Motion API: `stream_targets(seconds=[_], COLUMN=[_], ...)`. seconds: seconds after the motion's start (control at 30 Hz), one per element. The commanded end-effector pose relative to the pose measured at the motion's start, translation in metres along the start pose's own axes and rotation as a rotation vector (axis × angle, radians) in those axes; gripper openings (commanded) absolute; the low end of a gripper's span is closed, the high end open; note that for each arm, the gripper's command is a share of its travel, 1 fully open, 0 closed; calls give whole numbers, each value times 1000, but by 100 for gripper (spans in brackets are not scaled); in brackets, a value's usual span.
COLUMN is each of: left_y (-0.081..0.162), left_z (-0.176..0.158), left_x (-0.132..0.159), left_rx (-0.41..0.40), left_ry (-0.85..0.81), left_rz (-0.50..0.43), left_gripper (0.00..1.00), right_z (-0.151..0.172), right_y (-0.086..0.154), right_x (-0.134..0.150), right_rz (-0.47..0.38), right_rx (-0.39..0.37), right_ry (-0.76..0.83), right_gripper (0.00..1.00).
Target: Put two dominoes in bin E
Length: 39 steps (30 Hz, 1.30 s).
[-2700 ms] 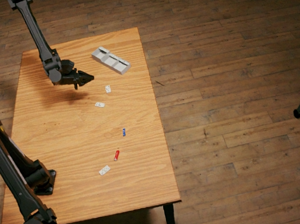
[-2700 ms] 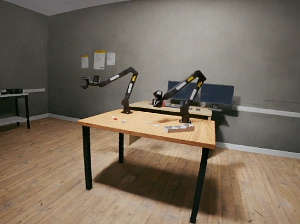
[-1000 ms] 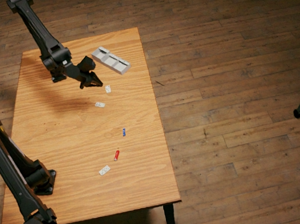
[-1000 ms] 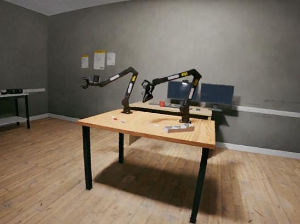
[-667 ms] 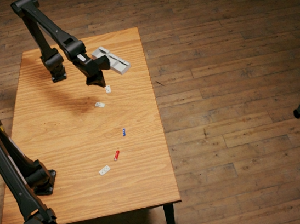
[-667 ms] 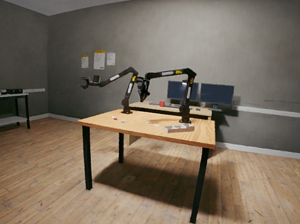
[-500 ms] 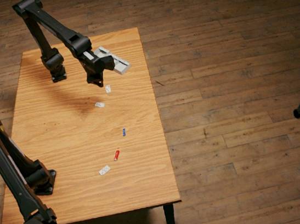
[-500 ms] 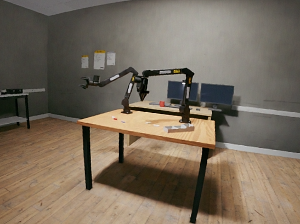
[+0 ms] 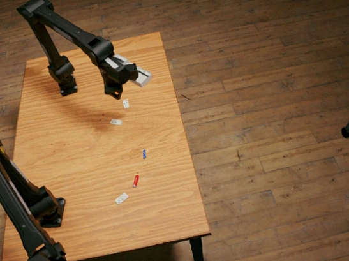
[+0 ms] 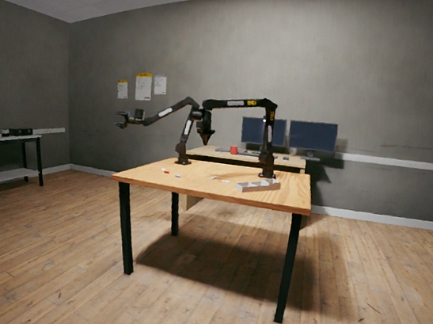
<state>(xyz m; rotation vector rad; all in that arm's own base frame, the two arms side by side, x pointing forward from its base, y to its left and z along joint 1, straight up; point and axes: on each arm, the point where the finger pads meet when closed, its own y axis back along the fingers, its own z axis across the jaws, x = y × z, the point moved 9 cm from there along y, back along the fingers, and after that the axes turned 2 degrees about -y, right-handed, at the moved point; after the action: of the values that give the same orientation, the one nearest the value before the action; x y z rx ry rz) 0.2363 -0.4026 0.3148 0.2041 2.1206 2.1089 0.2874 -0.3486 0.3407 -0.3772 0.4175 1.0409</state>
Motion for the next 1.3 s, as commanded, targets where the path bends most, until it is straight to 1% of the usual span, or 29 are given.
stream_targets(seconds=[0.0, 0.03, 0.1, 0.33, 0.43, 1.27], left_y=[-10, -10, -3, 0, -3, -4], left_z=[-1, -2, -1, 1, 0, 3], left_x=[-5, -3, 0, 1, 0, 2], left_rx=[-5, -8, 5, 12, 7, 10], left_ry=[19, 14, 11, 11, 11, 11], left_rz=[8, 11, -1, -7, -2, -5], left_gripper=[9, 9, 9, 9, 9, 9], right_z=[5, 5, 5, 5, 5, 5], right_y=[-1, -1, -1, -1, -1, -1], right_x=[-8, -8, -8, -8, -8, -8], right_rz=[-15, -15, -15, -15, -15, -15], right_rx=[-10, -10, -10, -10, -10, -10], right_ry=[10, 10, 10, 10, 10, 10], right_gripper=[100, 100, 100, 100, 100, 100])
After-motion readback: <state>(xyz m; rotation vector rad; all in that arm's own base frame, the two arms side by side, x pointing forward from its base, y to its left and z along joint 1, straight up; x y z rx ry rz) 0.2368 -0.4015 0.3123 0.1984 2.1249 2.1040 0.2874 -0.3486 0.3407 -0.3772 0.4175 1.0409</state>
